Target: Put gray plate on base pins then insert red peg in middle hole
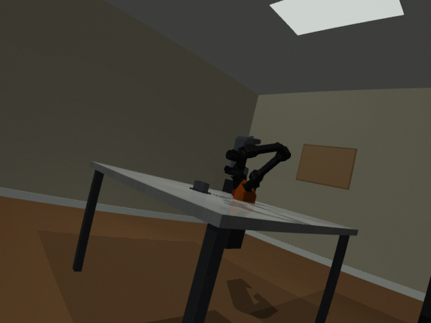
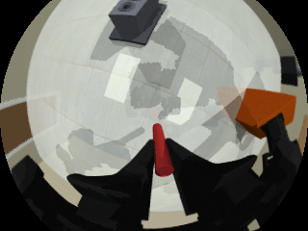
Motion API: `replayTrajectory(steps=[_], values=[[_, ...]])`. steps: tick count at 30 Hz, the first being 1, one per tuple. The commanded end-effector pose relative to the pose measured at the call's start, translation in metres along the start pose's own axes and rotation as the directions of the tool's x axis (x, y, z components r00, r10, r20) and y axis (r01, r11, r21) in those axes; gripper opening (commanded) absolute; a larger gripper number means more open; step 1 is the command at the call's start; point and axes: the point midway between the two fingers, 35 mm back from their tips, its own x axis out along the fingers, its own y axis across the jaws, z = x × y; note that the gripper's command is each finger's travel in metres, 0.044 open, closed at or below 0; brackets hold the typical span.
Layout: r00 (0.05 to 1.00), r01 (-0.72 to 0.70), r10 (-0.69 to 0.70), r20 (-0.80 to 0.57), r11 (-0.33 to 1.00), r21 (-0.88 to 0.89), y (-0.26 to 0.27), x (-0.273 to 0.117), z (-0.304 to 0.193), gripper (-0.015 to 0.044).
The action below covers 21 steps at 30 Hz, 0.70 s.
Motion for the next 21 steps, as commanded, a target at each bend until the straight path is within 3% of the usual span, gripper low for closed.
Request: replayTrajectory(steps=[1, 15, 21], values=[[1.000, 0.000, 0.000, 0.006, 1.000, -0.003, 0.002, -0.012, 0.002, 0.0000], [1.000, 0.002, -0.002, 0.005, 1.000, -0.003, 0.003, -0.056, 0.004, 0.0000], [1.000, 0.003, -0.003, 0.008, 1.000, 0.000, 0.007, -0.048, 0.016, 0.0000]])
